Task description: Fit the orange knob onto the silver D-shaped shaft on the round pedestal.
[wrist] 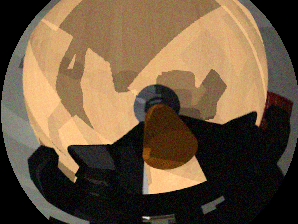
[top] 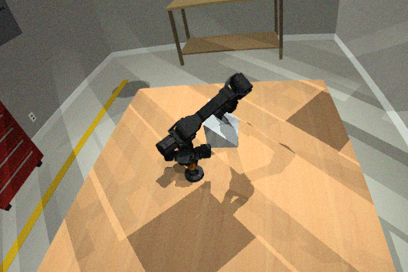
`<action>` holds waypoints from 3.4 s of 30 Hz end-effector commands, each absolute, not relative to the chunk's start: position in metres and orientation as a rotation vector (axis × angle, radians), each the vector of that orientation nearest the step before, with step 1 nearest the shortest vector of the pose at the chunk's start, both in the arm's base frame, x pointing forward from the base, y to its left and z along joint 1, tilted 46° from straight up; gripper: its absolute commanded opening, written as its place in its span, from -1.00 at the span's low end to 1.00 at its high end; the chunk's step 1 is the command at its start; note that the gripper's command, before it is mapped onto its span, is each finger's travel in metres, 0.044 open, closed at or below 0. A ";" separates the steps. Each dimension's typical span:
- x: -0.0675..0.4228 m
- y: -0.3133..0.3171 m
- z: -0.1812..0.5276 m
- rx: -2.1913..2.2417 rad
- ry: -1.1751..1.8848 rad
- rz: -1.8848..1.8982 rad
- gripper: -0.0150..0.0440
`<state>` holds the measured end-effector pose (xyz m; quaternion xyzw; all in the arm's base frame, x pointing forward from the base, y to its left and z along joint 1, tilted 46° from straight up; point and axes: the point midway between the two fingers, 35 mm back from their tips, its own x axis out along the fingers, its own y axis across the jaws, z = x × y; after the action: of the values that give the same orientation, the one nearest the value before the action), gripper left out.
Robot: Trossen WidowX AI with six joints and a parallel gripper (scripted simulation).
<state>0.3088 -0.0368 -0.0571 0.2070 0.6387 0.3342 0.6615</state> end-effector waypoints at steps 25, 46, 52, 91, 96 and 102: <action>0.306 -0.038 -0.054 0.401 1.401 0.814 -0.49; 0.308 -0.037 -0.058 0.307 1.343 0.895 -0.49; 0.307 -0.037 -0.056 0.307 1.343 0.895 -0.49; 0.308 -0.038 -0.056 0.307 1.343 0.895 -0.49; 0.309 -0.039 -0.055 0.240 1.300 0.950 -0.49; 0.311 -0.039 -0.058 0.145 1.237 1.026 -0.49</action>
<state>0.3093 -0.0373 -0.0563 0.0796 0.5638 0.4488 0.6887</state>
